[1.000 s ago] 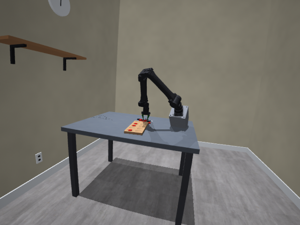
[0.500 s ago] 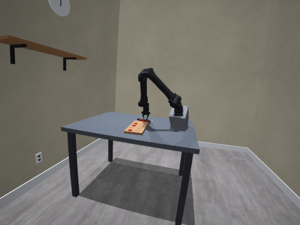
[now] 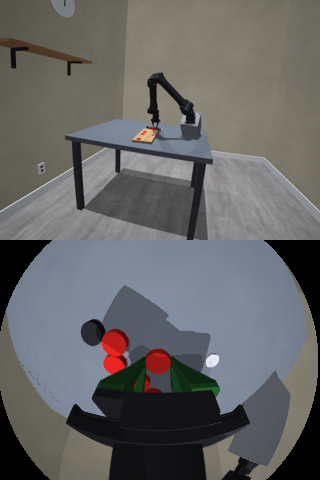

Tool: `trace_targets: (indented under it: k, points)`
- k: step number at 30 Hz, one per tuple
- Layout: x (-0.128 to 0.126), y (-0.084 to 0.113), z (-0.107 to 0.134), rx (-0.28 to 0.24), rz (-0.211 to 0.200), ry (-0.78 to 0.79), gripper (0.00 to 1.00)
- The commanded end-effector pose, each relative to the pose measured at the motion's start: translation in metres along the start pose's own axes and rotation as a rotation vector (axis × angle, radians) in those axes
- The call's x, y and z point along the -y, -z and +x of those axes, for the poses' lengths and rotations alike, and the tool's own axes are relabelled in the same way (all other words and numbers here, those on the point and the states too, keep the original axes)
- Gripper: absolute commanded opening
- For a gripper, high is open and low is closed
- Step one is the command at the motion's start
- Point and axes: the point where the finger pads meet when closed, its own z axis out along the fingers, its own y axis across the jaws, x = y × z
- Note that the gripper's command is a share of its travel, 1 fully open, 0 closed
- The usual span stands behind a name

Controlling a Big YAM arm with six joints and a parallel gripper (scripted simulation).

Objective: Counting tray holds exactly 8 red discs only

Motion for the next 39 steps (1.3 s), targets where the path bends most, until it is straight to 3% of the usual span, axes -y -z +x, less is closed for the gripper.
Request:
trace_targets:
  k: [1,4,7,16,20,21,24,25,28,29,30,31,32,33,35,37,38,39]
  points:
    - [0.002,-0.008,0.001,-0.004,0.007,0.003,0.00]
    - [0.002,-0.008,0.001,-0.004,0.007,0.003,0.00]
    - [-0.006,0.022,-0.007,0.018,-0.024,0.004,0.00]
    - [-0.017,0.117,-0.014,0.039,-0.036,0.023,0.00]
    - [-0.017,0.123,-0.013,0.038,-0.038,0.024,0.00]
    - [0.003,0.095,0.003,-0.014,0.019,0.007,0.00]
    - [0.000,0.095,0.008,-0.013,0.023,0.005,0.00]
    - [-0.006,0.096,0.014,-0.009,0.026,-0.018,0.00]
    - [-0.055,0.112,0.051,0.038,0.011,0.015,0.00]
    - [-0.064,0.115,0.047,0.047,0.000,0.027,0.00]
    - [-0.068,0.112,0.068,0.047,0.013,0.017,0.00]
    - [-0.071,0.113,0.070,0.047,0.012,0.017,0.00]
    - [-0.075,0.109,0.097,0.044,0.027,0.004,0.00]
    - [-0.079,0.111,0.096,0.047,0.022,0.009,0.00]
    - [-0.095,0.108,0.142,0.052,0.027,0.004,0.00]
    - [-0.095,0.108,0.142,0.052,0.027,0.004,0.00]
    - [-0.110,0.109,0.184,0.052,0.025,0.005,0.00]
    - [-0.116,0.109,0.207,0.050,0.021,0.005,0.00]
